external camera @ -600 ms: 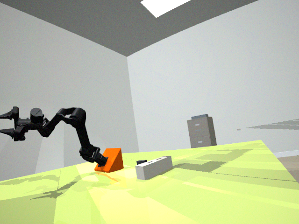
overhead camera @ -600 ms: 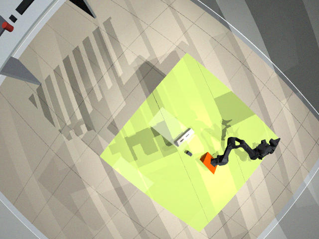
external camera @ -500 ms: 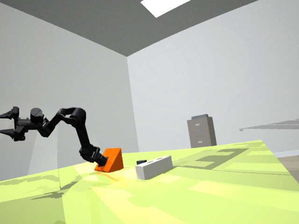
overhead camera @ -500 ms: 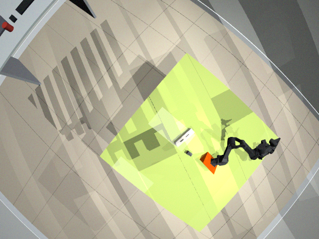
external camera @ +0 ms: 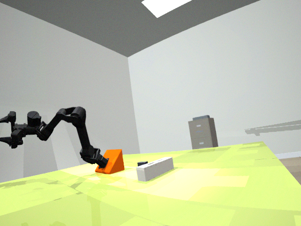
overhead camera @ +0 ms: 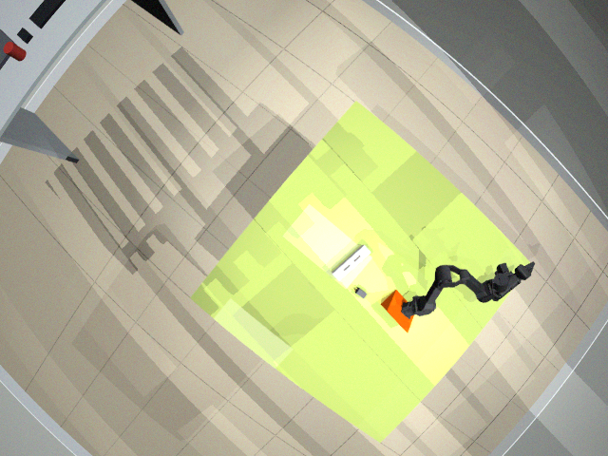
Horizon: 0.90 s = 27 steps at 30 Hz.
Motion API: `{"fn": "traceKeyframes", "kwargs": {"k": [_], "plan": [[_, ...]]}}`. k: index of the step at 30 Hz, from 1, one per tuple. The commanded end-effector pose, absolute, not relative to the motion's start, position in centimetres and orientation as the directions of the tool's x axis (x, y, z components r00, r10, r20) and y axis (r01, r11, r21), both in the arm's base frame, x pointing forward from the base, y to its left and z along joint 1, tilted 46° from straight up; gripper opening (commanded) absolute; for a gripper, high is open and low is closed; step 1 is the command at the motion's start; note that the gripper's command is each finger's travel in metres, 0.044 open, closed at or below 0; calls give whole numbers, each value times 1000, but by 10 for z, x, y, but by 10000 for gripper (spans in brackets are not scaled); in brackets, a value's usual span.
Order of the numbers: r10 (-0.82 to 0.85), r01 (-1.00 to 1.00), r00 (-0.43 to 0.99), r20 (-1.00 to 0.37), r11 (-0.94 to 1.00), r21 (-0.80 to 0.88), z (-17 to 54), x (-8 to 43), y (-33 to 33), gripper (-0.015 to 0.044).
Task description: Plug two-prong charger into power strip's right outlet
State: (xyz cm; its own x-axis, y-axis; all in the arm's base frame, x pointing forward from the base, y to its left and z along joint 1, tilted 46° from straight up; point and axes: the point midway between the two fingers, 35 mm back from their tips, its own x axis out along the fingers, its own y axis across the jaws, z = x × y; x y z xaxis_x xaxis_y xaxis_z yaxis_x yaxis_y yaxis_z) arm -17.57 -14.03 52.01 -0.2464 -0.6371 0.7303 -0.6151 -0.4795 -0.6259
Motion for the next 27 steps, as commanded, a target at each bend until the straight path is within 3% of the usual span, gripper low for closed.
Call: {"fn": "traceKeyframes", "kwargs": {"k": [1,27], "plan": [[-647,-556,-250,720,-513,-654,518,-180,-150,440],[-742,-130,-192,642,-629,-766,500,-168,-223,440]]}}
